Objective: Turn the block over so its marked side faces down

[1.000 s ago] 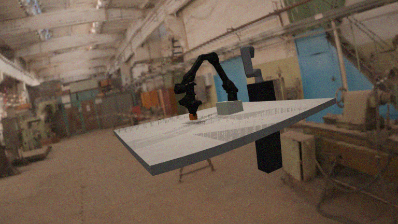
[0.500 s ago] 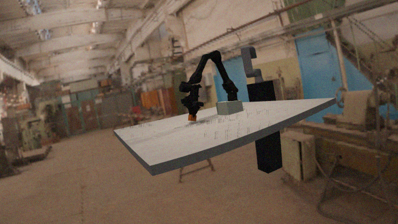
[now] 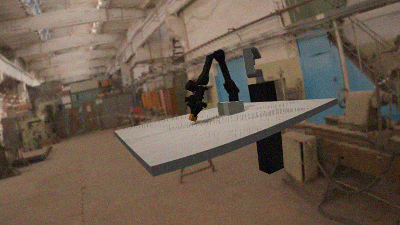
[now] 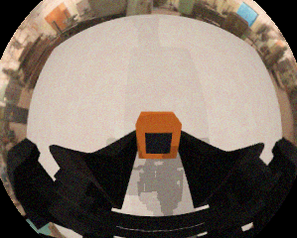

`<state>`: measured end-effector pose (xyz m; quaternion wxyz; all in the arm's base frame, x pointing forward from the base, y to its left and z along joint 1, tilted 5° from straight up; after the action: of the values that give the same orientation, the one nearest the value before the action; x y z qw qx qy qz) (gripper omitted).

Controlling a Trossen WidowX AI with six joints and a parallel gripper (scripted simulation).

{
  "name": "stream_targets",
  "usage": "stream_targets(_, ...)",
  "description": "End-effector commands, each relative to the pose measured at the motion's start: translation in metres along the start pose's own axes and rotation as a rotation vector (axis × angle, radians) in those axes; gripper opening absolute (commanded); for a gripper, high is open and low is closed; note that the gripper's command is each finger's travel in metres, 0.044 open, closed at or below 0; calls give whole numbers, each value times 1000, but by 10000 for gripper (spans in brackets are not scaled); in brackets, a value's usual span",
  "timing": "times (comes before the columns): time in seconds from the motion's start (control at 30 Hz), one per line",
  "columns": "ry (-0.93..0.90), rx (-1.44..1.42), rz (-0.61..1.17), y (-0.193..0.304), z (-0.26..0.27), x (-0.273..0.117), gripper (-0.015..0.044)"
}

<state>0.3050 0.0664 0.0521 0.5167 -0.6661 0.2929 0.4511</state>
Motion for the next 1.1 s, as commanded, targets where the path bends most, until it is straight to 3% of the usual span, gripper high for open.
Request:
stream_targets(0.0,8,5,-26,5,0,1,0)
stream_targets(0.53,44,1,-246,28,5,36,0)
stream_targets(1.07,79,2,-466,57,9,41,0)
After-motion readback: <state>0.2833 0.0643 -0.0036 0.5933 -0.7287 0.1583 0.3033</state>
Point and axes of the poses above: the point midway between the two fingers, 35 mm back from their tips, its own x axis out along the fingers, its own z axis across the jaws, y = z × x, the point moved 9 cm from there along -x, back along the fingers, and after that the axes turned 9 degrees about -x, right-handed, at the moved point
